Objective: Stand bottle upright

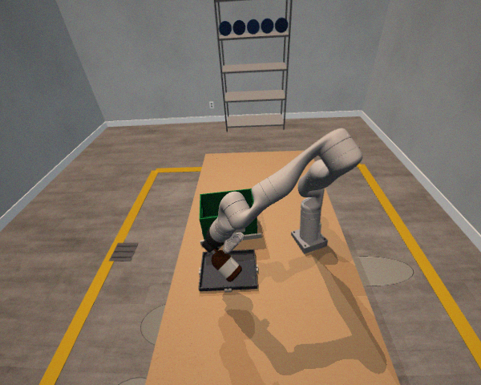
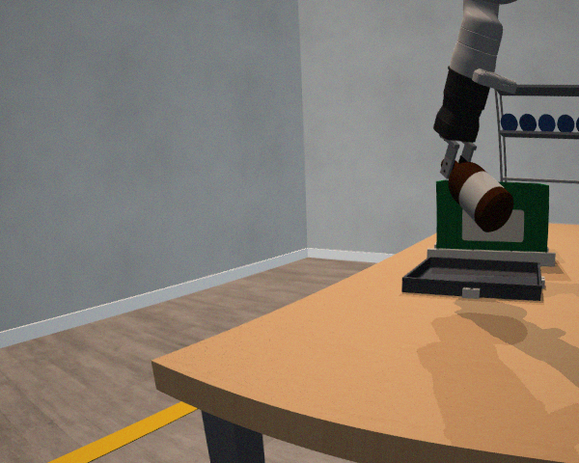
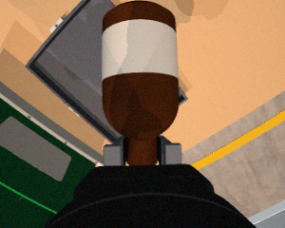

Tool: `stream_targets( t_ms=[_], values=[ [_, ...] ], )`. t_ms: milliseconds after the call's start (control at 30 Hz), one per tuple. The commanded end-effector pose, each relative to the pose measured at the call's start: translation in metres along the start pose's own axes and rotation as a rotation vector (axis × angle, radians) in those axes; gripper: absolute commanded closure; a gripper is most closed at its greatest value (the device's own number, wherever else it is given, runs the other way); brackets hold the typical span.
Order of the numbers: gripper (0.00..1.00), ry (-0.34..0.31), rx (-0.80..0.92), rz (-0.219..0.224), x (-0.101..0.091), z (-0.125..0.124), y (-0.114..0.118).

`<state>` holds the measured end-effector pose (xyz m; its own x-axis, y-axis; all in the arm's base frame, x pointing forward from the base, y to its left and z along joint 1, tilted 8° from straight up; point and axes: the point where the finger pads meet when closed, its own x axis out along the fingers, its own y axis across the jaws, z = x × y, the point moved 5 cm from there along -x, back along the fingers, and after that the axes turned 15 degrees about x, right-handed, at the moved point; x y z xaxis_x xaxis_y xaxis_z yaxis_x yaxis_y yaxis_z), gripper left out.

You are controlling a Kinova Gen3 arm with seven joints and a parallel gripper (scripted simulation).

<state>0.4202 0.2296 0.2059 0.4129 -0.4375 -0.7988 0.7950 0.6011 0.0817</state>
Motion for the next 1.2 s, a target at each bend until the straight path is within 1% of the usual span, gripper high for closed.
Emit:
stream_targets(
  t_ms=[0,500,1000,1067,1167],
  values=[
    [1.0,-0.002,0.009,0.004,-0.0002,0.0001,0.0004],
    [1.0,-0.018,0.009,0.007,0.0008,-0.001,-0.0004],
    [1.0,-0.11,0.009,0.029,0.0021,-0.0066,-0.0021],
    [1.0,-0.11,0.009,0.029,0.0021,-0.0066,-0.0021],
    [1.0,-0.128,0.009,0.035,0.002,-0.0076,-0.0023]
  ],
)
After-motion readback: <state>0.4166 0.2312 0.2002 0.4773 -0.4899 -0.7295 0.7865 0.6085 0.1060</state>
